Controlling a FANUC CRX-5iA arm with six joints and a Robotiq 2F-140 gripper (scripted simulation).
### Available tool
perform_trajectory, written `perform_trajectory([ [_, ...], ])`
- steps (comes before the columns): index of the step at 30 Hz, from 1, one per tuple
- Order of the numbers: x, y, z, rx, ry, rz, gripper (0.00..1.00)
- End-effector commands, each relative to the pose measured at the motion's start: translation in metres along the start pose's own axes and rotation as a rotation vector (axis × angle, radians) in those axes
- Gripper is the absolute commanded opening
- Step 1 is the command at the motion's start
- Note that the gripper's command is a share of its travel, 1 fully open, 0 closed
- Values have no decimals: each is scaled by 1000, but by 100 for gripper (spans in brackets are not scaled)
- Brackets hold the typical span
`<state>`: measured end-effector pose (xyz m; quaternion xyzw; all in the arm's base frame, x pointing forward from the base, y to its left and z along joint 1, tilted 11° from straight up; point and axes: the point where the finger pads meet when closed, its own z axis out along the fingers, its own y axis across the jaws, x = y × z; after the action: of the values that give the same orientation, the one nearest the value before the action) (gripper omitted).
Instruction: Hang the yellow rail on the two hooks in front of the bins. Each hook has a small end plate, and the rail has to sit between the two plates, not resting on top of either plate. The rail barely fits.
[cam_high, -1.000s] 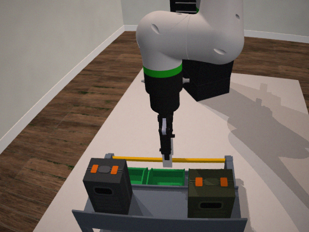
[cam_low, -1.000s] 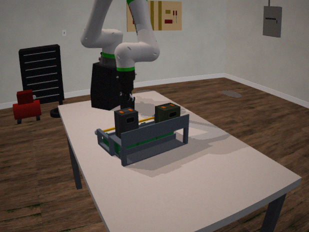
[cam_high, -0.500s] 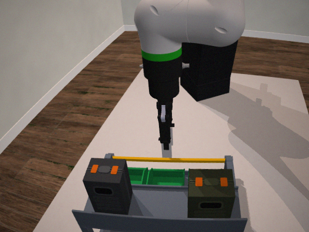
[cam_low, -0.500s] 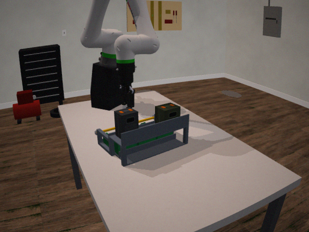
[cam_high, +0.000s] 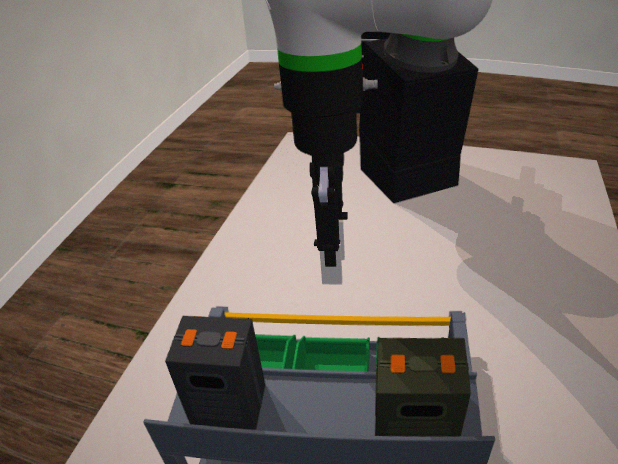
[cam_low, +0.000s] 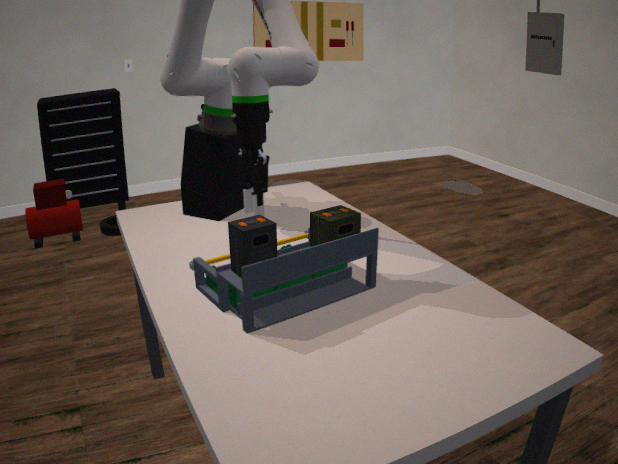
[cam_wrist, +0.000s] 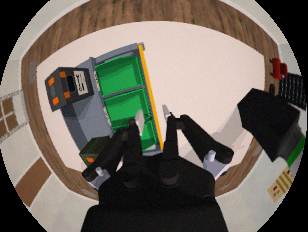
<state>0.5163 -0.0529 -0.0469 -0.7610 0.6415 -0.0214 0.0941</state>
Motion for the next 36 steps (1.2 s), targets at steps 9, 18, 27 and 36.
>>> perform_trajectory([
  [9, 0, 0, 5, 1, 0, 0, 30],
  [18, 0, 0, 9, 1, 0, 0, 30],
  [27, 0, 0, 13, 1, 0, 0, 30],
  [36, 0, 0, 14, 1, 0, 0, 30],
])
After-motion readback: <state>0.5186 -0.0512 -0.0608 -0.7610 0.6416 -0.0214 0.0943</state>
